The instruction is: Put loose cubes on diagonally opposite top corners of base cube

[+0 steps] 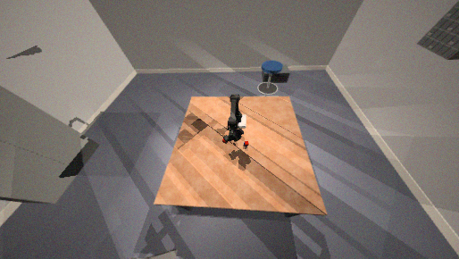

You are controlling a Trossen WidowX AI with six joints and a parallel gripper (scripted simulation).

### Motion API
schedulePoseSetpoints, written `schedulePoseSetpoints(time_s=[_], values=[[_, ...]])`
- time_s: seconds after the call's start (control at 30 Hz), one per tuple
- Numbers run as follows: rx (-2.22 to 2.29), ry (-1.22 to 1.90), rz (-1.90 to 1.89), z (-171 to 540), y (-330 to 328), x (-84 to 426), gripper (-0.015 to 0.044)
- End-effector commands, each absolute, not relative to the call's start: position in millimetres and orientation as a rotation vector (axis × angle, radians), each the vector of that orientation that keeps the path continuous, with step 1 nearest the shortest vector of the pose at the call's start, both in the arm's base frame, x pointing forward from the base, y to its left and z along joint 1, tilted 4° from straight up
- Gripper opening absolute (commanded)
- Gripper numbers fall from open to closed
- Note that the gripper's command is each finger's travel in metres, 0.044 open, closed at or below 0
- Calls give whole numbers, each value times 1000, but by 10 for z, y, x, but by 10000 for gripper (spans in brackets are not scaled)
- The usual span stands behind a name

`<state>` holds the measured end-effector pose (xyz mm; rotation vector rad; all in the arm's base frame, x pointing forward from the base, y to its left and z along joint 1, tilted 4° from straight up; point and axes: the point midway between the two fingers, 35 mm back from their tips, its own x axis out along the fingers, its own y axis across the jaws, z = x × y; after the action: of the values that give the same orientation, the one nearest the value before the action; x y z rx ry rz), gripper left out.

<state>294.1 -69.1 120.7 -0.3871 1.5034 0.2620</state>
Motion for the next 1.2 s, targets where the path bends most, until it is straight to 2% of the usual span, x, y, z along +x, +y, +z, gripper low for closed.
schedulePoseSetpoints(time_s=[0.0, 0.37, 0.6, 0.87, 1.17], values=[[-482, 1492, 356, 1287, -976, 2786, 265], [-723, 1452, 572, 1460, -1574, 2315, 265], [-726, 1451, 575, 1451, -1583, 2309, 265], [-726, 1452, 575, 892, -1629, 2342, 265], [-726, 1452, 575, 718, -1640, 2346, 265]])
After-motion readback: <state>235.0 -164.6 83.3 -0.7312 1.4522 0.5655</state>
